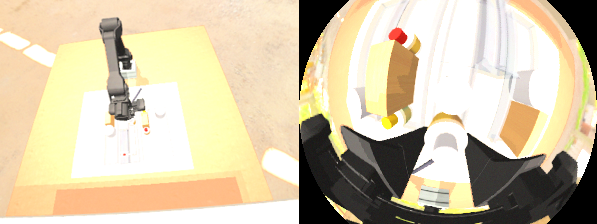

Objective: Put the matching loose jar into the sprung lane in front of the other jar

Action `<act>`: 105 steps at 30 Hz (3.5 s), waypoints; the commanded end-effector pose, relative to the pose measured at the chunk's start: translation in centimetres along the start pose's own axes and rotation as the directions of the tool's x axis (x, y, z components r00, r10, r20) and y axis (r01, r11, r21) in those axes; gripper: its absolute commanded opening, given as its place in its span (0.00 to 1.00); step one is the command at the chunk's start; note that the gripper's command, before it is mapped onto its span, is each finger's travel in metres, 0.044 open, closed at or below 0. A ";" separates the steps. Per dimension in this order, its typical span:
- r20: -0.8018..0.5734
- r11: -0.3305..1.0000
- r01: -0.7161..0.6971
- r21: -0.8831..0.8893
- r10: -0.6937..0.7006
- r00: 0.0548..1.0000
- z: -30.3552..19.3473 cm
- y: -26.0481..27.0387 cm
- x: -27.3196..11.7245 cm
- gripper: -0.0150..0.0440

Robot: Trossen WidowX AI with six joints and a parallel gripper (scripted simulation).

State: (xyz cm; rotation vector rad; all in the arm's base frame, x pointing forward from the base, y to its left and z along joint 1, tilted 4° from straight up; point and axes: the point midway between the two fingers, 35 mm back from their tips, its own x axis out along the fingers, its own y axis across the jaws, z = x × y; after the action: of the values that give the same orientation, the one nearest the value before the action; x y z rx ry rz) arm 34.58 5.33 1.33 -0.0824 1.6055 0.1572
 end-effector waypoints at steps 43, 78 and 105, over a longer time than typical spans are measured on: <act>0.028 1.000 0.003 -0.001 -0.003 1.000 0.8 0.0 1.2 0.25; 0.028 1.000 0.003 -0.001 -0.003 1.000 0.5 0.0 2.5 0.25; 0.027 1.000 0.003 -0.001 -0.003 1.000 0.0 0.0 2.5 0.25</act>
State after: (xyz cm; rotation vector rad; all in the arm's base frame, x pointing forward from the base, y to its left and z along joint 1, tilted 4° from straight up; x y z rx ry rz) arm 34.30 5.41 -1.17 -0.0837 1.5901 0.1594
